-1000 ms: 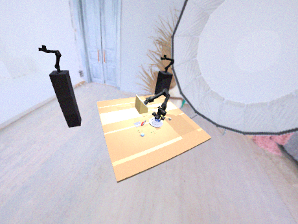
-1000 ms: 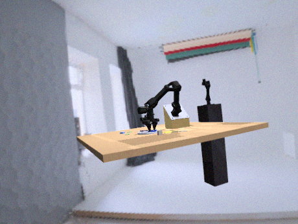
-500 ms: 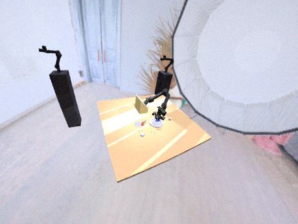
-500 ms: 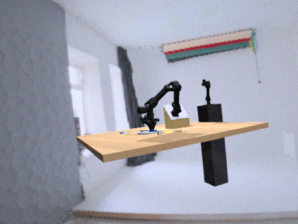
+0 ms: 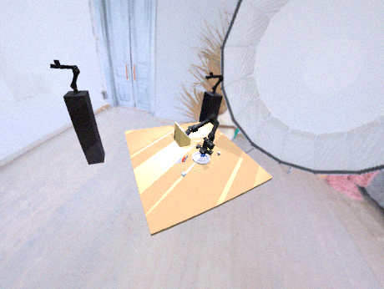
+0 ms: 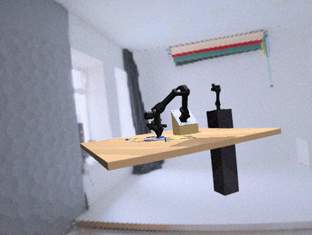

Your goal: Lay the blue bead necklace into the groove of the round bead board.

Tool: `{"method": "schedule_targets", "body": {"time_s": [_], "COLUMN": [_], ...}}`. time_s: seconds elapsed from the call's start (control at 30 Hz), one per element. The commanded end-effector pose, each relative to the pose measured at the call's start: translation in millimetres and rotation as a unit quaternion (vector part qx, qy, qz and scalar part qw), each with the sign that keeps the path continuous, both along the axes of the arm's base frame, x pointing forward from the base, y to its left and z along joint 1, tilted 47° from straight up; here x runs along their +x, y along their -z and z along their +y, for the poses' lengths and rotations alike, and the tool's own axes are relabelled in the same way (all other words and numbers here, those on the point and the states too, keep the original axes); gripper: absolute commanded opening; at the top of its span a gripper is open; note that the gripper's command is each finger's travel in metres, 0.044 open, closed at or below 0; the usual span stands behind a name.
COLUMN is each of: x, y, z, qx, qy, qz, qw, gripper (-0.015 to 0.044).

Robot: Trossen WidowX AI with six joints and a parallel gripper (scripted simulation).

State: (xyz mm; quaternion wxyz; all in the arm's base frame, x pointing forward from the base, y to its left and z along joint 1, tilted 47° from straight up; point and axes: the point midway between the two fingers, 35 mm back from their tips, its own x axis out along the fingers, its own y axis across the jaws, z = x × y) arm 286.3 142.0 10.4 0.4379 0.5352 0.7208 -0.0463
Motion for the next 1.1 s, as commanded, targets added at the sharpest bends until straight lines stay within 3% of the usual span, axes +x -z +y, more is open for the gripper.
{"method": "schedule_targets", "body": {"time_s": [0.0, 0.9, 1.07], "x": [0, 21, 21], "y": [0, 14, 11], "z": [0, -15, -17], "qx": [0.000, 0.000, 0.000], "qy": [-0.001, 0.001, 0.002], "qz": [-0.001, 0.001, 0.000], "qw": [1.000, 1.000, 1.000], "gripper": [0.0000, 0.0000, 0.0131]}}
